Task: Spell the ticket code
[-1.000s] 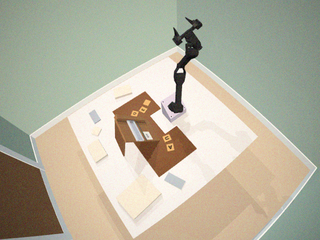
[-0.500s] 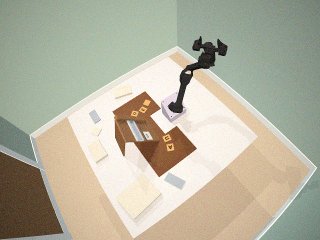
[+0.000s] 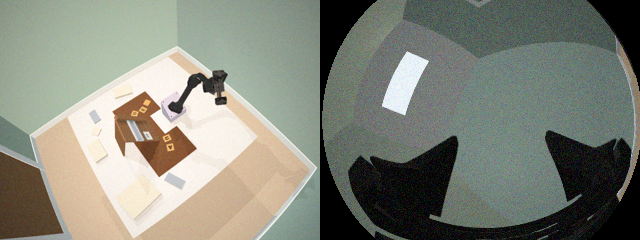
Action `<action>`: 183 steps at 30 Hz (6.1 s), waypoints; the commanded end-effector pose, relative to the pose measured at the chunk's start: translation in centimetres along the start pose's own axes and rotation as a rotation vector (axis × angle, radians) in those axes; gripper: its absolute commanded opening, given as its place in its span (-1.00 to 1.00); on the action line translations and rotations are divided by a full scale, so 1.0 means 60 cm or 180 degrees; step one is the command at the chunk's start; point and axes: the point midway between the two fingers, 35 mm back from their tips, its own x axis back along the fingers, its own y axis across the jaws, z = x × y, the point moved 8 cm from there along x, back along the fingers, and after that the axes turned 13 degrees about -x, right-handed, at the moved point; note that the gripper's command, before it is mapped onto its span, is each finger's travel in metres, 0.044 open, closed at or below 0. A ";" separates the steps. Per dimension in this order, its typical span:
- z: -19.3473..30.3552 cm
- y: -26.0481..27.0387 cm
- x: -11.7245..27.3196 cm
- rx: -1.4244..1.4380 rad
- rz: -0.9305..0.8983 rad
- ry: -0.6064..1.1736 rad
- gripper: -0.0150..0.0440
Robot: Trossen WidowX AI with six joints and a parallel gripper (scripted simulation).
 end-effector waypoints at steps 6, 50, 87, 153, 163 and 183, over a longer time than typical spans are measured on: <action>-0.150 -0.160 0.019 0.2022 0.1093 -0.0446 1.00; -0.654 -0.160 0.531 0.4347 0.6250 -0.1067 1.00; -0.700 0.032 0.442 0.5411 0.5936 0.3920 1.00; -0.723 0.045 0.240 0.5502 0.5978 0.5464 1.00; -0.828 0.114 0.389 0.4853 0.5975 0.6107 0.66; -0.925 0.141 0.829 0.3291 0.4553 0.7854 0.66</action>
